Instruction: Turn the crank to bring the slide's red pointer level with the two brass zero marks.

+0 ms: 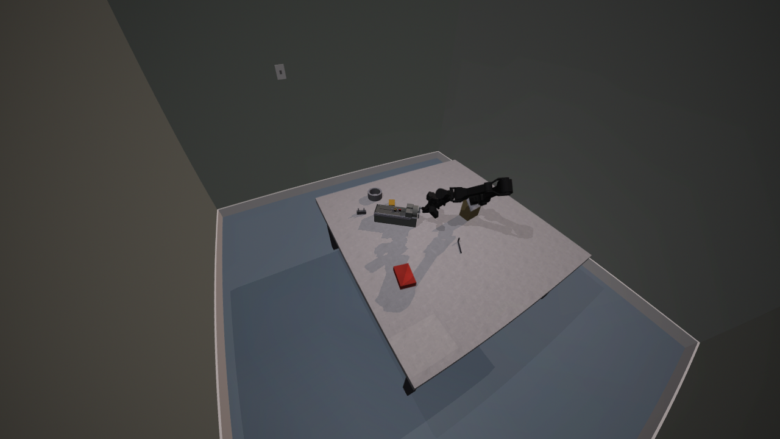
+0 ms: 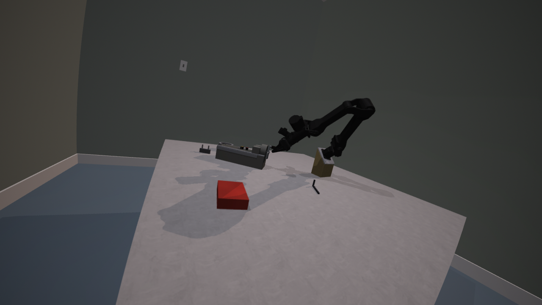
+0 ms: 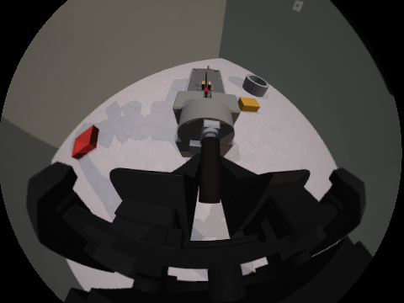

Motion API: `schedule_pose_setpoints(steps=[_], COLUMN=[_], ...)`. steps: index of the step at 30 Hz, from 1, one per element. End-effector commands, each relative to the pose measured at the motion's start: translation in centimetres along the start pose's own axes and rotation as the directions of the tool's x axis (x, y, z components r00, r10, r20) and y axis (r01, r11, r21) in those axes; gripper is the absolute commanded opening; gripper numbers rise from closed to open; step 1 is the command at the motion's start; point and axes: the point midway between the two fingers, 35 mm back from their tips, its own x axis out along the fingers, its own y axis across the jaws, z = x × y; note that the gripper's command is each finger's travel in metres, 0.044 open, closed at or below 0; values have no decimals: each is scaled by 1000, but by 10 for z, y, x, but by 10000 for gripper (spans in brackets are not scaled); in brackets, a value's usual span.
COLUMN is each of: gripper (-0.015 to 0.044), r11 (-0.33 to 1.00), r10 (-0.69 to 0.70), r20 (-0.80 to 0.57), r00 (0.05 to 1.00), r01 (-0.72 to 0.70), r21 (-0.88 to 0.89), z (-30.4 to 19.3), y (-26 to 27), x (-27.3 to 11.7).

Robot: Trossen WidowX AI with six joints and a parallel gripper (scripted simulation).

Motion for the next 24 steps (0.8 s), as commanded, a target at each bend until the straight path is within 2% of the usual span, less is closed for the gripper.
schedule_pose_setpoints(steps=[1, 24], gripper=[0, 0], r11=[1000, 1000], r10=[-25, -25], r20=[4, 4], r00=[1000, 1000], r01=[25, 25], r21=[11, 11], z=[-1, -2], y=[-9, -14], x=[0, 2])
